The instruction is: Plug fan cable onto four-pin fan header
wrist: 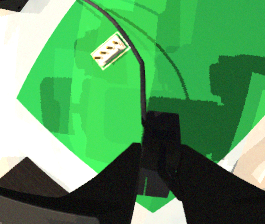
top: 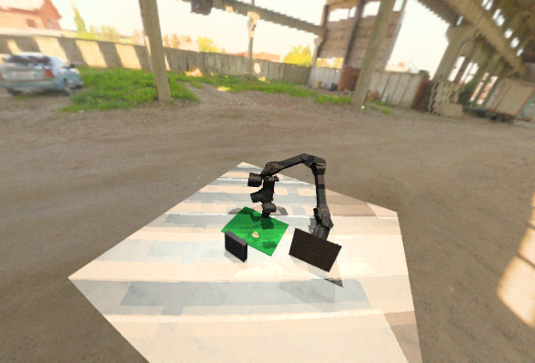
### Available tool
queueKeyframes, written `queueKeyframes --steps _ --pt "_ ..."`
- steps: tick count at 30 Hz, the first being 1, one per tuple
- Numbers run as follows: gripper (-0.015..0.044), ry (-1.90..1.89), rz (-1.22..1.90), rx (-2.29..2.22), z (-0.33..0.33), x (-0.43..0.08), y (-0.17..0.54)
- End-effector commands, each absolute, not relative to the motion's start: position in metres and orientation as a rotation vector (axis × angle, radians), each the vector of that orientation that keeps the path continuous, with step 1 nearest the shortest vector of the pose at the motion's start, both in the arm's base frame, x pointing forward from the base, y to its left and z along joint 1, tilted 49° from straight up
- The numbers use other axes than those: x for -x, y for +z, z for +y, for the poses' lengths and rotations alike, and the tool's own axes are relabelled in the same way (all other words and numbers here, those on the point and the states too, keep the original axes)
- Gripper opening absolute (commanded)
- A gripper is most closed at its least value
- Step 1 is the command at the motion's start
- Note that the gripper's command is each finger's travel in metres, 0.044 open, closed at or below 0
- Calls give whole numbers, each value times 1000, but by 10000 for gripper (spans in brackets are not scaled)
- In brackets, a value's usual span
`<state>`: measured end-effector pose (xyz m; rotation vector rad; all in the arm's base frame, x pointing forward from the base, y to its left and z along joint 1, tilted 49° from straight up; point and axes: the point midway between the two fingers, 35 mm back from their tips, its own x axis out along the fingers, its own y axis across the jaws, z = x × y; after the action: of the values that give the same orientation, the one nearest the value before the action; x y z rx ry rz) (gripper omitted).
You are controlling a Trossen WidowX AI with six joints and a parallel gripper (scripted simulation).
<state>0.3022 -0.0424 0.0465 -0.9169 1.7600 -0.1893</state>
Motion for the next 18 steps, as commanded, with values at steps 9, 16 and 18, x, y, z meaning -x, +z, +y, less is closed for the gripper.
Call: queueKeyframes --steps 9,16,18 --pt "0 -74 1722 786 -48 -295 32" --pt "0 -8 1681 720 -50 -292 25" --pt "0 11 1667 703 -51 -292 23"
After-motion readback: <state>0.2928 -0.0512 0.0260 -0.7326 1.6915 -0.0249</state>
